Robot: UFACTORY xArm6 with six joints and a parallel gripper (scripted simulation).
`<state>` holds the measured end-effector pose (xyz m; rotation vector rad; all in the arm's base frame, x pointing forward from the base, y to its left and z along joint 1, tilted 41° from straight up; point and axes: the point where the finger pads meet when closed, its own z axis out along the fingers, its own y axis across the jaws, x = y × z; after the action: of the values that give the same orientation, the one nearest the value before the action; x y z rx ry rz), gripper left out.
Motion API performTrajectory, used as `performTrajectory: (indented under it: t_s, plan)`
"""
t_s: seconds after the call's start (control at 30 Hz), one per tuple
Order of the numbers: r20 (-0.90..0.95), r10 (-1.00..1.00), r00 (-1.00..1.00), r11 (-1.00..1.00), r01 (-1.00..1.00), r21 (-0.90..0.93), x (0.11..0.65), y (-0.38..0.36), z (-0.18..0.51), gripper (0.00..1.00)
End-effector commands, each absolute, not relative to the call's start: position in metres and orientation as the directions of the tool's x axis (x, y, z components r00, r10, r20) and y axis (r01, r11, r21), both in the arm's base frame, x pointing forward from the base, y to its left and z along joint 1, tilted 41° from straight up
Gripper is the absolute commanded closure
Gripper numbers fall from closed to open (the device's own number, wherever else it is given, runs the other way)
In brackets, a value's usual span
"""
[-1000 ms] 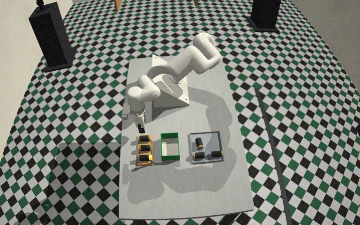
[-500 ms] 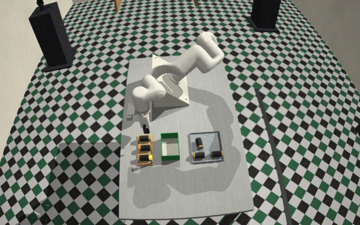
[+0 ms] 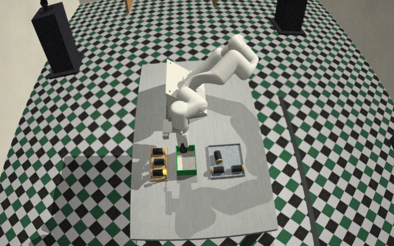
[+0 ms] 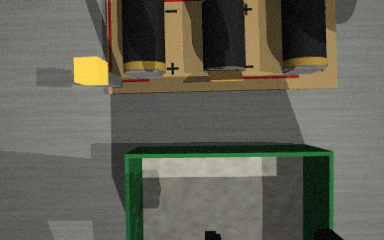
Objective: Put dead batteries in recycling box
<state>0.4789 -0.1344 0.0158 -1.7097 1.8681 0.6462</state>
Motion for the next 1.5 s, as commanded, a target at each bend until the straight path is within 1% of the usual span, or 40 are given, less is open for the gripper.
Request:
performTrajectory:
  t_s: [0.0,0.47,1.47]
  plan:
    - [-0.656,-0.752,-0.07,0.094,-0.996,-0.003,0.503,-0.104,0.048,0.49]
    - [-0.656,-0.752,-0.07,0.094,-0.996,-0.003,0.556,-0.027,0.119,0.49]
    - [-0.656,-0.752,-0.073,0.097,-0.995,-0.001,0.561,-0.018,0.127,0.49]
